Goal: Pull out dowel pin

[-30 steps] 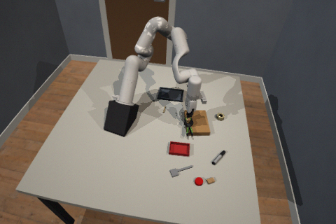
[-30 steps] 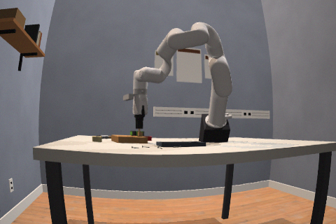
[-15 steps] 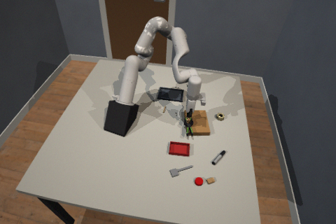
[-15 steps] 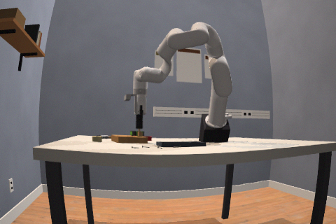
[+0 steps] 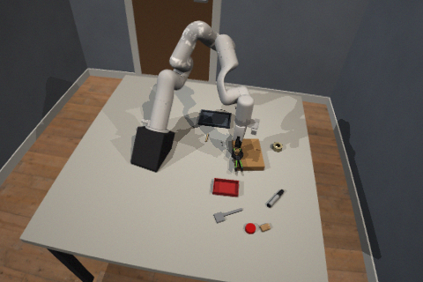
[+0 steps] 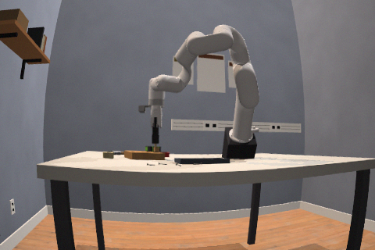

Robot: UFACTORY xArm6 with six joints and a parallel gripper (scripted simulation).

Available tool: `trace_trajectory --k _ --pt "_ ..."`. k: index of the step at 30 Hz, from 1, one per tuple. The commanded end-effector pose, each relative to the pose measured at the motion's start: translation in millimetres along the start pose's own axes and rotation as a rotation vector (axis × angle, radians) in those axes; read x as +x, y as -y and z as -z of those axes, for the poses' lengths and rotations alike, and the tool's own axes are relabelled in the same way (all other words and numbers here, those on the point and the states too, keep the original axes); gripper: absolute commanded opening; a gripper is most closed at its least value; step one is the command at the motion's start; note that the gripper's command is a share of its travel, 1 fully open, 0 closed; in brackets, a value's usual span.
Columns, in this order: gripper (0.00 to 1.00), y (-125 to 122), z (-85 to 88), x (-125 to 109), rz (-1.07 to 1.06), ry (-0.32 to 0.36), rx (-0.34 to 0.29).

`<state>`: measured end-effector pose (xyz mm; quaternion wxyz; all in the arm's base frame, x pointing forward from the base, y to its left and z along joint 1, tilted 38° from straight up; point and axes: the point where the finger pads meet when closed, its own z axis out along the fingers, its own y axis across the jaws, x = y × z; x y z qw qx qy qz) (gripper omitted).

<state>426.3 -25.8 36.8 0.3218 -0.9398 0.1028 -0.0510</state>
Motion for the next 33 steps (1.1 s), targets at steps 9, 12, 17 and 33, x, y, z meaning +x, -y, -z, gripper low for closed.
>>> trace_trajectory --k 9,12,17,33 --pt "0.00 0.1 1.2 1.1 -0.148 -0.002 -0.002" --pt "0.00 0.0 1.2 1.1 -0.194 -0.002 -0.002" --pt "0.00 0.0 1.3 1.1 -0.254 -0.002 -0.001" --pt "0.00 0.1 2.1 1.1 -0.259 -0.002 -0.001"
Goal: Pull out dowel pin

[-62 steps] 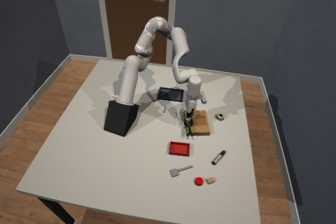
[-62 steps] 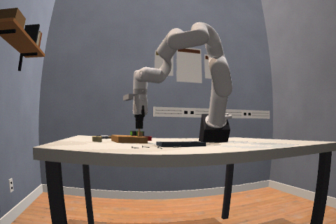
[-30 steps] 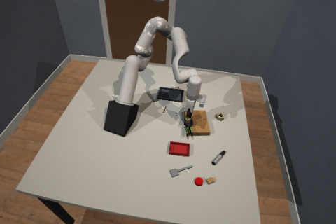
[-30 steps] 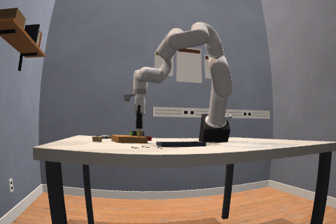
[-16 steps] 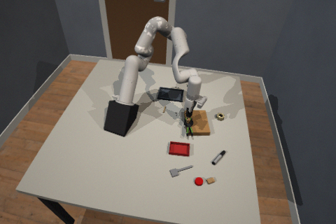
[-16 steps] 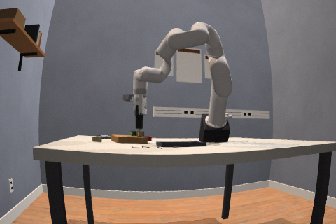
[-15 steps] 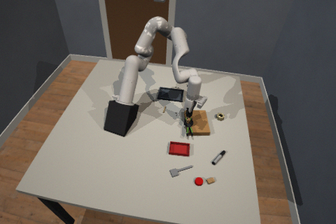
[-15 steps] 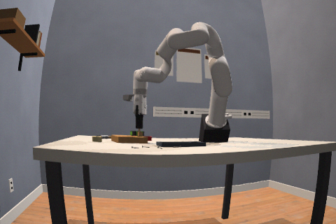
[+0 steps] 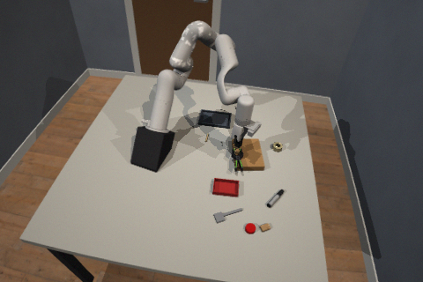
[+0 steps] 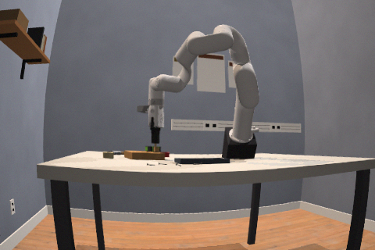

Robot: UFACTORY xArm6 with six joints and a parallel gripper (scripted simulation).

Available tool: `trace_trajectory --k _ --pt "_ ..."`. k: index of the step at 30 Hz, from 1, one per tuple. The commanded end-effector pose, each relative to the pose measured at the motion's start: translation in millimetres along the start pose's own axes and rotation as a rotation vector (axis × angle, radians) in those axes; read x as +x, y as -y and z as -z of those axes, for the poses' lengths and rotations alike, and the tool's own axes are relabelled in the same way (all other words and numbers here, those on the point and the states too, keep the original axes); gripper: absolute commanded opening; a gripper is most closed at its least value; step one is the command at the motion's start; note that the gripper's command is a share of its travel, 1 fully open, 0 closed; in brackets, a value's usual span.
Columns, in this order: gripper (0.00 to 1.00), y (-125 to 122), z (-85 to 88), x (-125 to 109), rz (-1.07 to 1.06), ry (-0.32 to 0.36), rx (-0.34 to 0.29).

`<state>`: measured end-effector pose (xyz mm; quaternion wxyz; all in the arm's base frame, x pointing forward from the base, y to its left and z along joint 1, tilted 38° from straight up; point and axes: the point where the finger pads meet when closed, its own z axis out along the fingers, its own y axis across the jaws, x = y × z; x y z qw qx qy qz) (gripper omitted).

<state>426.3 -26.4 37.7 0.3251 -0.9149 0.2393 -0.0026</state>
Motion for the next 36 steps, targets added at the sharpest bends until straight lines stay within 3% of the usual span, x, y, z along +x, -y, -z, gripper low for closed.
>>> trace_trajectory --k 1,36 --pt "0.00 0.2 1.0 0.9 0.035 -0.003 0.001" --pt "0.00 0.2 1.5 0.9 0.434 -0.003 0.000"
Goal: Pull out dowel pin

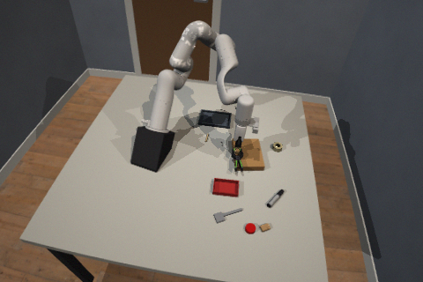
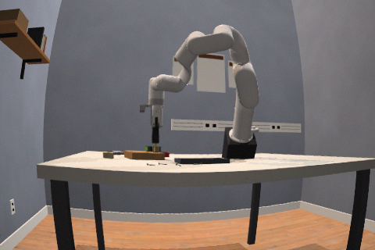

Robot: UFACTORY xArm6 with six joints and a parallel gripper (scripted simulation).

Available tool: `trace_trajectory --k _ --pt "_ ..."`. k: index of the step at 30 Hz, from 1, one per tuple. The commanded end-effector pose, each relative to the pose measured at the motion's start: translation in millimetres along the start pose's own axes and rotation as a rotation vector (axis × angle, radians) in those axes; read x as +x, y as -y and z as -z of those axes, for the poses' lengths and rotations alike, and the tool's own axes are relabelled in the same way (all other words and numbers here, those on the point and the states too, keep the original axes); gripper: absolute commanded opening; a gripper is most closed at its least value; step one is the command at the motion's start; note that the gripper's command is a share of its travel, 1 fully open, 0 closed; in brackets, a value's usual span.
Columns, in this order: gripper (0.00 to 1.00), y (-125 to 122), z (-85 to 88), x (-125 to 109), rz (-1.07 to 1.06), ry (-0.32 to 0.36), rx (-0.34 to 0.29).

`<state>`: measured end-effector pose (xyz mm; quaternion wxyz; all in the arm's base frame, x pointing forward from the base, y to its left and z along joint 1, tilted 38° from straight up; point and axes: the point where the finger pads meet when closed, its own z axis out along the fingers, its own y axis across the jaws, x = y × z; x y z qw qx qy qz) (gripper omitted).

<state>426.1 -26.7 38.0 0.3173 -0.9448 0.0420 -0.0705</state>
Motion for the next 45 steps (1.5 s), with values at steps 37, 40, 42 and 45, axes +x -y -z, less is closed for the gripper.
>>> trace_trajectory --k 37,40,42,45 --pt "0.00 -0.1 1.3 1.0 0.390 -0.003 -0.001" --pt "0.00 -0.1 1.4 1.0 0.422 -0.003 -0.001" --pt "0.00 -0.1 1.4 1.0 0.442 -0.003 -0.001" --pt "0.00 -0.1 1.4 1.0 0.472 -0.003 -0.001"
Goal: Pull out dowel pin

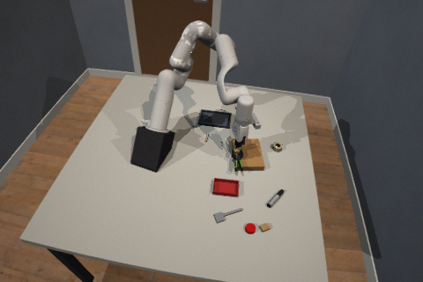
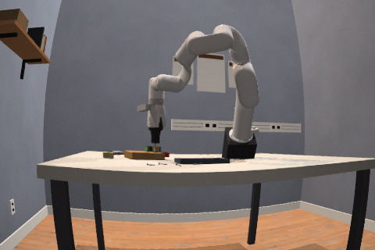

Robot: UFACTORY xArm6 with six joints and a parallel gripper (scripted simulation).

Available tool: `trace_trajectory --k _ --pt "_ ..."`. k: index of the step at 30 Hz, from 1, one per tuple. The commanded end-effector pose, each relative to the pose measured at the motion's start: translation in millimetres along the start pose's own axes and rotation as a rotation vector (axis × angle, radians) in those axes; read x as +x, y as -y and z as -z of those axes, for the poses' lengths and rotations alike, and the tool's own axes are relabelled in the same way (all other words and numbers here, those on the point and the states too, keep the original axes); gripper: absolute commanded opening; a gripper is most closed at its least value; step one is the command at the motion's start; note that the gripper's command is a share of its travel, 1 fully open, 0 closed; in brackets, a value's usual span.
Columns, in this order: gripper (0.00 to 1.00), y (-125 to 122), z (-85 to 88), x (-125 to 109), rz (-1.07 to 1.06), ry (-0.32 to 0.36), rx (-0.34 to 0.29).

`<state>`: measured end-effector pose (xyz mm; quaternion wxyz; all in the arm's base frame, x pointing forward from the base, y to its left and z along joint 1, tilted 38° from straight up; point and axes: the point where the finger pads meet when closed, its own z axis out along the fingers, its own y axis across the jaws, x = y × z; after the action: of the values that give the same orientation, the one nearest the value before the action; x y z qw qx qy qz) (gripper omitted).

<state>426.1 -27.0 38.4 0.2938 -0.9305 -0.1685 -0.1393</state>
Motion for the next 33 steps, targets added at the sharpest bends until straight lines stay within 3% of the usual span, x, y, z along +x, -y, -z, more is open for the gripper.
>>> trace_trajectory --k 1,33 --pt "0.00 -0.6 1.0 0.9 0.035 -0.003 -0.002" --pt "0.00 -0.6 1.3 0.9 0.291 -0.002 -0.002"
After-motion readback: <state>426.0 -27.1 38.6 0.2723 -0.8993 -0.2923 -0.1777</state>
